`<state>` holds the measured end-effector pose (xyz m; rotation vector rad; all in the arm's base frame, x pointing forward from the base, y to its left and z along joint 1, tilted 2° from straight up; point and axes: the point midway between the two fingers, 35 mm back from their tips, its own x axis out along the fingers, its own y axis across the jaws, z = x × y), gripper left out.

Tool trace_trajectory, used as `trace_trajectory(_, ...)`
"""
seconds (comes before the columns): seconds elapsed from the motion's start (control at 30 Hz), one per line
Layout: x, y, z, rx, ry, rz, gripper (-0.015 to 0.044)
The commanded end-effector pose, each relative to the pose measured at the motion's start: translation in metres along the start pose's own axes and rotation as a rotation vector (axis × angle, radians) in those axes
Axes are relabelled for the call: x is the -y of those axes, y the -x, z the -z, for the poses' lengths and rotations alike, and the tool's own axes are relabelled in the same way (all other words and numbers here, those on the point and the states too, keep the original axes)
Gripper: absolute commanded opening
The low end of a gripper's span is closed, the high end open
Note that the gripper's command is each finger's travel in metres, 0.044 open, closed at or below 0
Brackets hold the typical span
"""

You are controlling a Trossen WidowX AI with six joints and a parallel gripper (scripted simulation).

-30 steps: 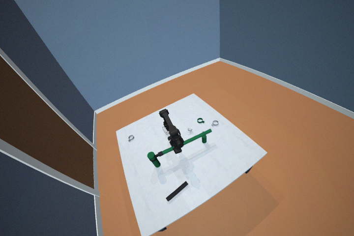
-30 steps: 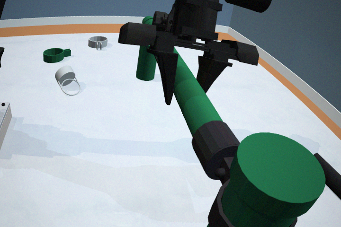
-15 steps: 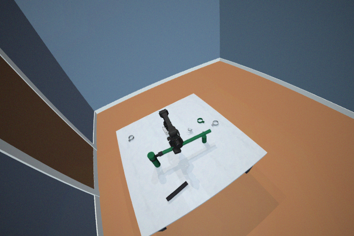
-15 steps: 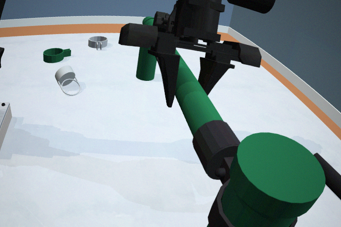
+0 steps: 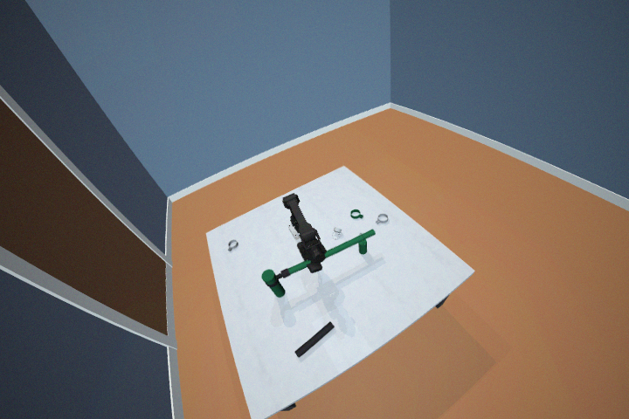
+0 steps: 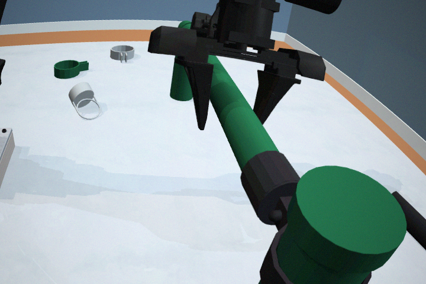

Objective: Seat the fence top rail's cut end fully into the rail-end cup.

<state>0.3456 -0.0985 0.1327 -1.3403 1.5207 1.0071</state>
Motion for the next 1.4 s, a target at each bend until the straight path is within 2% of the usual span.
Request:
trace_trajectory(0.0,0.001,0.008,-0.005,0.002,-0.004,0.004,0.0368)
trace_trajectory(0.1,0.001,0.02,-0.011,0.002,-0.004,0.004,0.044)
trace_trajectory(0.3,-0.001,0.045,-0.025,0.003,-0.004,0.003,0.044)
trace_trajectory(0.43,-0.002,0.044,-0.024,-0.001,0.007,0.006,0.044)
trace_trajectory(0.63,-0.006,0.082,-0.025,-0.004,0.036,0.062,0.044)
trace_trajectory(1.37,-0.006,0.082,-0.025,-0.004,0.036,0.062,0.044)
